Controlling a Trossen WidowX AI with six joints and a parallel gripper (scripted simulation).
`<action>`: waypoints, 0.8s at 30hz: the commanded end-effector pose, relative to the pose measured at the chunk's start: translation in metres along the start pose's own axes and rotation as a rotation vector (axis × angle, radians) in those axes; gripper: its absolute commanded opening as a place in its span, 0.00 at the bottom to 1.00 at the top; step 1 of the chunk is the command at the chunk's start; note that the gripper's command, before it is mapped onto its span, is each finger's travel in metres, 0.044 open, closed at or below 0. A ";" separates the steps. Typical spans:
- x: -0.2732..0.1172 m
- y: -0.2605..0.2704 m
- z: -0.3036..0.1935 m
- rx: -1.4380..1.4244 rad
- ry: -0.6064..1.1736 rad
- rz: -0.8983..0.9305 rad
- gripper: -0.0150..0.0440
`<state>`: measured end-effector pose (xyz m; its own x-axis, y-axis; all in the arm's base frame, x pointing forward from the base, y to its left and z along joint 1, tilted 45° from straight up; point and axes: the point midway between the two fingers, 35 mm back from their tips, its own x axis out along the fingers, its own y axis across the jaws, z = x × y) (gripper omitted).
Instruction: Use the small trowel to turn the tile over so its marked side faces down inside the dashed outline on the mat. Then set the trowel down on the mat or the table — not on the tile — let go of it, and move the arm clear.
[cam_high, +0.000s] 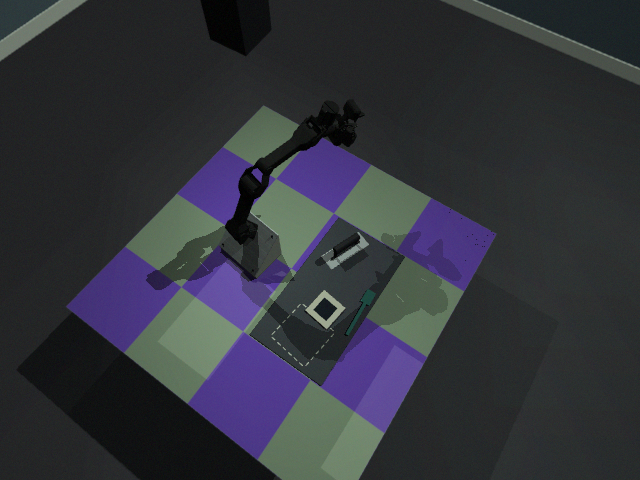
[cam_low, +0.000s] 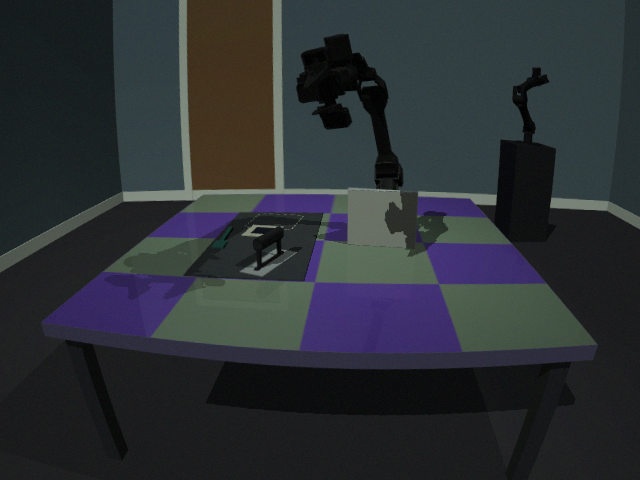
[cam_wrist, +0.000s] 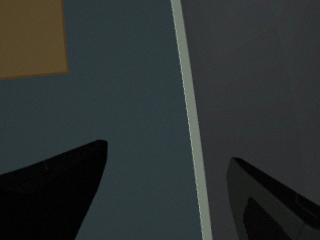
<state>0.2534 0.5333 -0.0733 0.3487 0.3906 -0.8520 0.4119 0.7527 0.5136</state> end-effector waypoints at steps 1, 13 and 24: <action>0.009 -0.019 0.031 0.097 -0.061 -0.072 0.71; 0.022 -0.084 0.122 0.397 -0.255 -0.282 0.71; 0.015 -0.153 0.194 0.662 -0.457 -0.463 0.71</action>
<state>0.3529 0.3461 -0.1399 0.2943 -0.1592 -0.9424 0.9113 0.3437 0.2266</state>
